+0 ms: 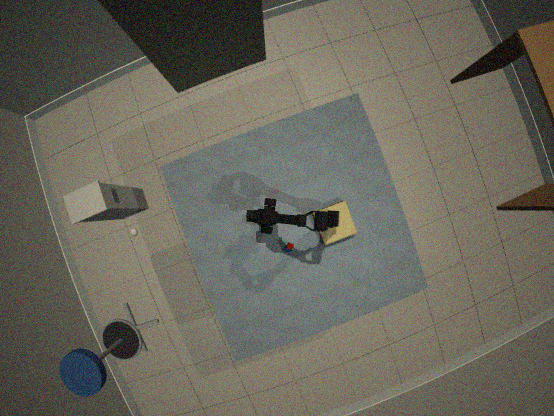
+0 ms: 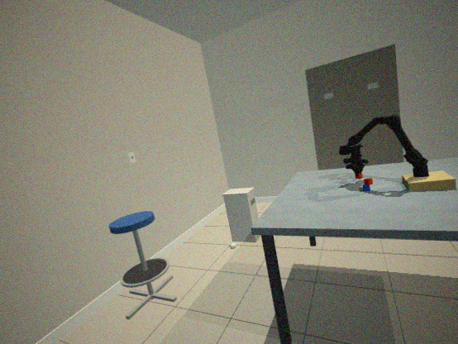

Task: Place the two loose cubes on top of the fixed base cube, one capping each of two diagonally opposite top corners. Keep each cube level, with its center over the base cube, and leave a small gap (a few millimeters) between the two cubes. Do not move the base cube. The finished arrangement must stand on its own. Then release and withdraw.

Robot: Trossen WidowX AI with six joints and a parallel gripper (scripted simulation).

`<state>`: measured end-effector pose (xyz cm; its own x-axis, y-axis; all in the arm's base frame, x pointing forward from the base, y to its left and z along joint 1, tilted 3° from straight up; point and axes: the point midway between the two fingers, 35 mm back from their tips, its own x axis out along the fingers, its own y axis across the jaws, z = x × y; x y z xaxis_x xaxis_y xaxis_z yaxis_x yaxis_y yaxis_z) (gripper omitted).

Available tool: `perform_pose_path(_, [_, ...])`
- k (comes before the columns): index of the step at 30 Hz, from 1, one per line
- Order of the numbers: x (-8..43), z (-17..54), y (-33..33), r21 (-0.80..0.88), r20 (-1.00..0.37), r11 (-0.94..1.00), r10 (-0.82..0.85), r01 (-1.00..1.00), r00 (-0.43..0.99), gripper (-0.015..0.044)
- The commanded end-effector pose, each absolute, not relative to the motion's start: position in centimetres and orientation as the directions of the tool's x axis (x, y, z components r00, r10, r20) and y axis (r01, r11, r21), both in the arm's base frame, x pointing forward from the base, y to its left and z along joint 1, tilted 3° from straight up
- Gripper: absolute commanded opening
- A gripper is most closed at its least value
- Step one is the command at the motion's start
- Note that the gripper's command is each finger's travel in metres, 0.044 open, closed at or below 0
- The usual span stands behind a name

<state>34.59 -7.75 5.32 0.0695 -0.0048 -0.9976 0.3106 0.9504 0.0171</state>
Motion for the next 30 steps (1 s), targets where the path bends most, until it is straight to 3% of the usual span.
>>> perform_pose_path(1, [34.8,6.9,-7.8,0.021,-0.997,0.95,-0.004,0.313,0.077,0.0105])
perform_pose_path(30, [33.9,13.6,-6.6,0.017,-0.997,0.967,-0.003,0.255,0.076,0.0105])
